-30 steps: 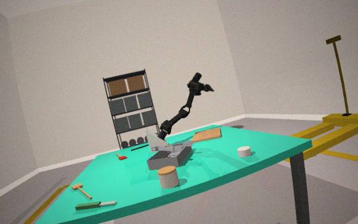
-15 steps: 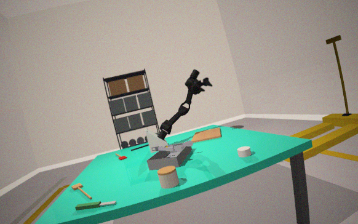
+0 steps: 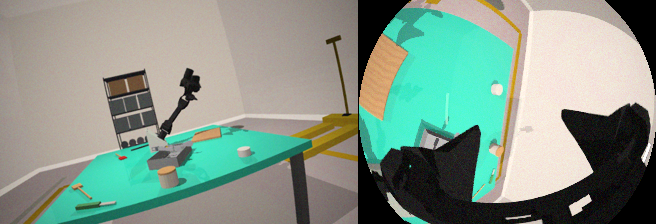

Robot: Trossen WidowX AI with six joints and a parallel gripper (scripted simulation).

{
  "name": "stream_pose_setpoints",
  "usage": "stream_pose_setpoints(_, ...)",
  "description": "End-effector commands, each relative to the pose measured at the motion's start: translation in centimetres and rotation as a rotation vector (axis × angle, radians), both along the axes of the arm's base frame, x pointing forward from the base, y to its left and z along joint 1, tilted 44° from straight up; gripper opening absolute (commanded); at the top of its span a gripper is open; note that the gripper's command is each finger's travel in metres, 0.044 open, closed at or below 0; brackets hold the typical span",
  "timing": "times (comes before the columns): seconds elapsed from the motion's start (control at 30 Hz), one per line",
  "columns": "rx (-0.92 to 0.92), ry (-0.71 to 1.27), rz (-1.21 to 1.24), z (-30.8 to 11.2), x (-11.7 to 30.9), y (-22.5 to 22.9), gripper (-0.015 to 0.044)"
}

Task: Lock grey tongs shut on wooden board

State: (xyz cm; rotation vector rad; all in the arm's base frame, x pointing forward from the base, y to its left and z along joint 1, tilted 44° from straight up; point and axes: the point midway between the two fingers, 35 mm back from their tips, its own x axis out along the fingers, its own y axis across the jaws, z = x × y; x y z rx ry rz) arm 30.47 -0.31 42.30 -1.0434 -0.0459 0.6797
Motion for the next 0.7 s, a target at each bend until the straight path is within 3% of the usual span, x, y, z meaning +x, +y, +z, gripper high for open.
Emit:
stream_pose_setpoints(0.0, 0.354, 0.381, -0.173, -4.5, 3.2, -1.8, 0.0440)
stream_pose_setpoints(0.1, 0.609, 0.651, -0.313, -7.7, 5.0, -2.8, 0.0440)
stream_pose_setpoints(0.67, 1.464, 1.549, -1.052, -19.6, 8.5, -5.6, 0.0440)
